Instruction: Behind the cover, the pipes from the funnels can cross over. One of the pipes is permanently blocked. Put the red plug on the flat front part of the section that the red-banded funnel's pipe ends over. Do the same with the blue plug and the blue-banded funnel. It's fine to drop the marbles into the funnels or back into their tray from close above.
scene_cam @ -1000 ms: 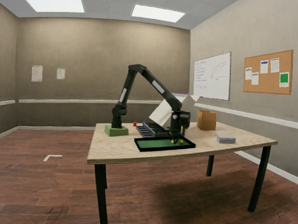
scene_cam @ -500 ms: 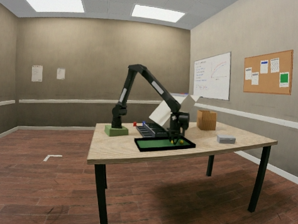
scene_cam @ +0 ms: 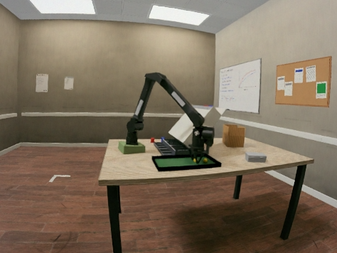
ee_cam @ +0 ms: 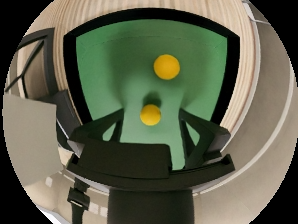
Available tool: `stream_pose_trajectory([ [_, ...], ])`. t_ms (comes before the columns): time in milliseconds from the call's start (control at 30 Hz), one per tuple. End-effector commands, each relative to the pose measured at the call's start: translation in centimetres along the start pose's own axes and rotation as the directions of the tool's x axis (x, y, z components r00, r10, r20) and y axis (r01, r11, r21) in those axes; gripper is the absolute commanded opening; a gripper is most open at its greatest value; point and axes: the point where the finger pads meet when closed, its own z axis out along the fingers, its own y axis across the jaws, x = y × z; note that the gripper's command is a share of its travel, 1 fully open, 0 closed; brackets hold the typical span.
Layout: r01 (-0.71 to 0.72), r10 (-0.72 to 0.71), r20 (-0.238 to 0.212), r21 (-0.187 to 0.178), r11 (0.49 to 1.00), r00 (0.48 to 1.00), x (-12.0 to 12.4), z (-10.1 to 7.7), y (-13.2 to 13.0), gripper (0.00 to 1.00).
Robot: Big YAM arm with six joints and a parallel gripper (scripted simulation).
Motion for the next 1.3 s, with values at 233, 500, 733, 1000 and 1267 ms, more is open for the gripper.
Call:
stream_pose_trajectory([
  [233,0.001,-0.001,0.019,0.015,1.0,1.0,-1.22,-0.33,-0.13,0.8],
  [500,0.001,-0.001,0.019,0.015,1.0,1.0,-1.29,-0.42,-0.09,0.8],
  [733,0.001,-0.001,0.019,0.015,1.0,1.0,-1.38,-0.5,-0.07,0.8],
  [1000,0.001,-0.001,0.019,0.015,1.0,1.0,-1.49,-0.59,-0.03,0.8],
  [1267,0.001,-0.001,0.019,0.015,1.0,1.0,-1.55,-0.66,-0.09,0.8],
])
